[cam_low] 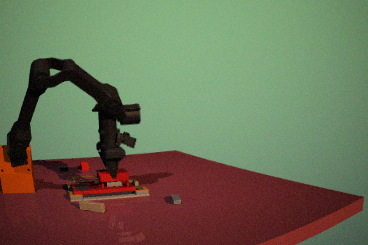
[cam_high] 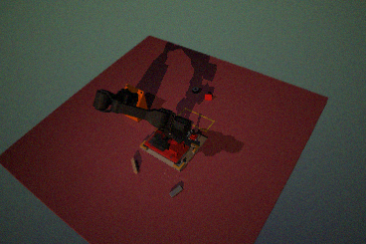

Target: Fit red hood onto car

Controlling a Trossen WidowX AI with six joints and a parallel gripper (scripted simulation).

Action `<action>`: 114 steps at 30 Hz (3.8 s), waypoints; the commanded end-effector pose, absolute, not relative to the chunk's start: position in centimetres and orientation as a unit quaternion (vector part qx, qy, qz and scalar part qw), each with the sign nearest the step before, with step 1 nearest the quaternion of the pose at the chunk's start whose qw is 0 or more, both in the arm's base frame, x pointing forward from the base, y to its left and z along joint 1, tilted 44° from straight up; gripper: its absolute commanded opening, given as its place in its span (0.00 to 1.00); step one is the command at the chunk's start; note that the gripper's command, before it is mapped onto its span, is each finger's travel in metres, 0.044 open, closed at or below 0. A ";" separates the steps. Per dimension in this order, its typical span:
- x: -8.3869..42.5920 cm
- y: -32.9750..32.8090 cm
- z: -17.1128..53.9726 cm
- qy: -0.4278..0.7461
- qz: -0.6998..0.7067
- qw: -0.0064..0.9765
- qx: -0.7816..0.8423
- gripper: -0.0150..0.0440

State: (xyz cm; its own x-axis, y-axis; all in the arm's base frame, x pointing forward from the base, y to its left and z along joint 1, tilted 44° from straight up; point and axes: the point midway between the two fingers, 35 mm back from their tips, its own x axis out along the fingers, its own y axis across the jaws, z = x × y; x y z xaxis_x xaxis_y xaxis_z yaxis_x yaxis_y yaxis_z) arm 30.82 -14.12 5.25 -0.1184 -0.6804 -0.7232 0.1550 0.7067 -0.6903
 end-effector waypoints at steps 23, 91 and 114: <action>30.7 -14.9 4.5 0.672 -0.329 0.633 -0.198 0.25; 31.5 -10.4 9.1 0.670 -0.332 0.633 -0.199 1.00; 31.5 -10.4 9.1 0.670 -0.332 0.633 -0.199 1.00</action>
